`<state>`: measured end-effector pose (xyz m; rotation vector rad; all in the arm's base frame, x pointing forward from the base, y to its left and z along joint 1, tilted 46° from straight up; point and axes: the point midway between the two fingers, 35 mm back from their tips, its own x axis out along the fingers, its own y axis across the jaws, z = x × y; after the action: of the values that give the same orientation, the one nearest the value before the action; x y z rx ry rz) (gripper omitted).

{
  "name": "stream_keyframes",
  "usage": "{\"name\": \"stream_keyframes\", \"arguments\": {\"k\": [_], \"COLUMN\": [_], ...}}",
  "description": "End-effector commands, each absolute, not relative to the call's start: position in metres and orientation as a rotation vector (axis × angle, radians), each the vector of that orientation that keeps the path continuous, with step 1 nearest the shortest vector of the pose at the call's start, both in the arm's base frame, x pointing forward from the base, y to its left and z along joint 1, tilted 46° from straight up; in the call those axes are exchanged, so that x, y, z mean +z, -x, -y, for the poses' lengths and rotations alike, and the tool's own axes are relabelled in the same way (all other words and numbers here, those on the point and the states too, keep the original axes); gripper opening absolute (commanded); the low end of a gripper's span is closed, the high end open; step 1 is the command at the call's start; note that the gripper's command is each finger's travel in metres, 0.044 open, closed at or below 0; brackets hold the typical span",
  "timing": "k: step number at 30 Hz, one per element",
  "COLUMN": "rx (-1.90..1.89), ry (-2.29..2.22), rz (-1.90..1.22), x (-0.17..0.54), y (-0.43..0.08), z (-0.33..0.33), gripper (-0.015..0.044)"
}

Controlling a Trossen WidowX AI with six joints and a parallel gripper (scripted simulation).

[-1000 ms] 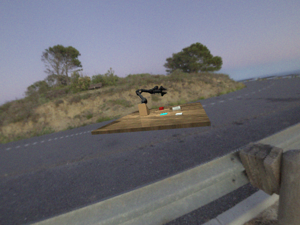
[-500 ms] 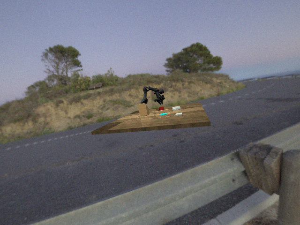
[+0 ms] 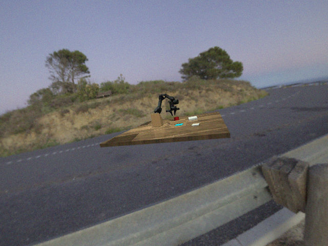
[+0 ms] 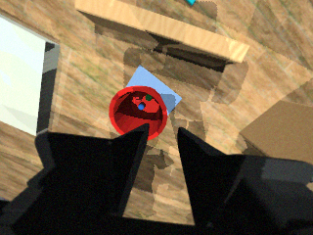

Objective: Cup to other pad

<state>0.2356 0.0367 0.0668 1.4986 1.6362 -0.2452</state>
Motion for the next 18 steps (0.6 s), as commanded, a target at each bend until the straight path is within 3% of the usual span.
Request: {"name": "stream_keyframes", "arguments": {"k": [1, 18], "rx": [-0.25, -0.253], "ry": [-1.507, -1.505], "rz": [-1.643, -1.641], "x": [0.064, 0.044], "y": [-0.236, -0.241], "z": [-0.039, -0.058], "gripper": [0.0148, 0.0148]}}
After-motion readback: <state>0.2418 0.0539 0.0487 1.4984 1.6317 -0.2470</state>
